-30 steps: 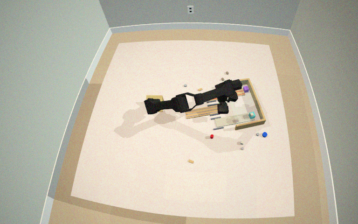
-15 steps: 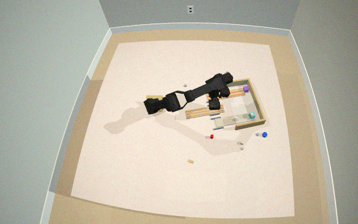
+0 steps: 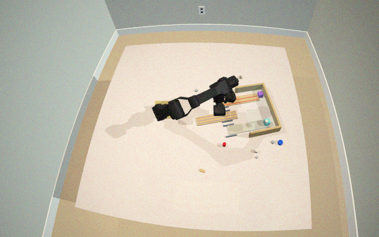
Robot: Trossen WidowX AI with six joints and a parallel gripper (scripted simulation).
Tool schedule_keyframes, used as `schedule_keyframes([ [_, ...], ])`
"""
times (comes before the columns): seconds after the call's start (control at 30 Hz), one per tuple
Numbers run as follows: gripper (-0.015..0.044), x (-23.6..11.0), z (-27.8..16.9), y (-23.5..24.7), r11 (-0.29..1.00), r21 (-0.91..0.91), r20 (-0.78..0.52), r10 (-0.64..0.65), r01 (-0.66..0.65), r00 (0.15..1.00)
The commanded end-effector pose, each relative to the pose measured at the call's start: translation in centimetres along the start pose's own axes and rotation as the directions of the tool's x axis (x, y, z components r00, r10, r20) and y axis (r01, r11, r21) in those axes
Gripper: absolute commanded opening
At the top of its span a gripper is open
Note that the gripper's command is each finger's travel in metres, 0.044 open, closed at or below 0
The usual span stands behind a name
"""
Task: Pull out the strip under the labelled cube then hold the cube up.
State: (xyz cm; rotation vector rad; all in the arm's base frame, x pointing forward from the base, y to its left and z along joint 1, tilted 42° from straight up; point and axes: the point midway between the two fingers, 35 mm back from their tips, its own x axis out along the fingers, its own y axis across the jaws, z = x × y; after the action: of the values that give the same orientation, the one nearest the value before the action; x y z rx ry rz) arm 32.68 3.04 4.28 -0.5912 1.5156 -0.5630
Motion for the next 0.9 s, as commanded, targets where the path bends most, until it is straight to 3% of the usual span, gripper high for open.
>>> schedule_keyframes([
  [0.0,0.0,-0.1,-1.7,0.1,1.0,0.005,0.002,0.007,-0.007,1.0],
  [0.2,0.0,-0.4,-2.2,0.1,1.0,0.005,0.001,0.007,-0.007,1.0],
  [0.43,0.0,-3.5,-2.2,0.1,1.0,0.005,0.001,0.008,-0.008,1.0],
  [0.87,0.0,-3.6,-2.2,0.1,1.0,0.005,0.001,0.008,-0.008,1.0],
])
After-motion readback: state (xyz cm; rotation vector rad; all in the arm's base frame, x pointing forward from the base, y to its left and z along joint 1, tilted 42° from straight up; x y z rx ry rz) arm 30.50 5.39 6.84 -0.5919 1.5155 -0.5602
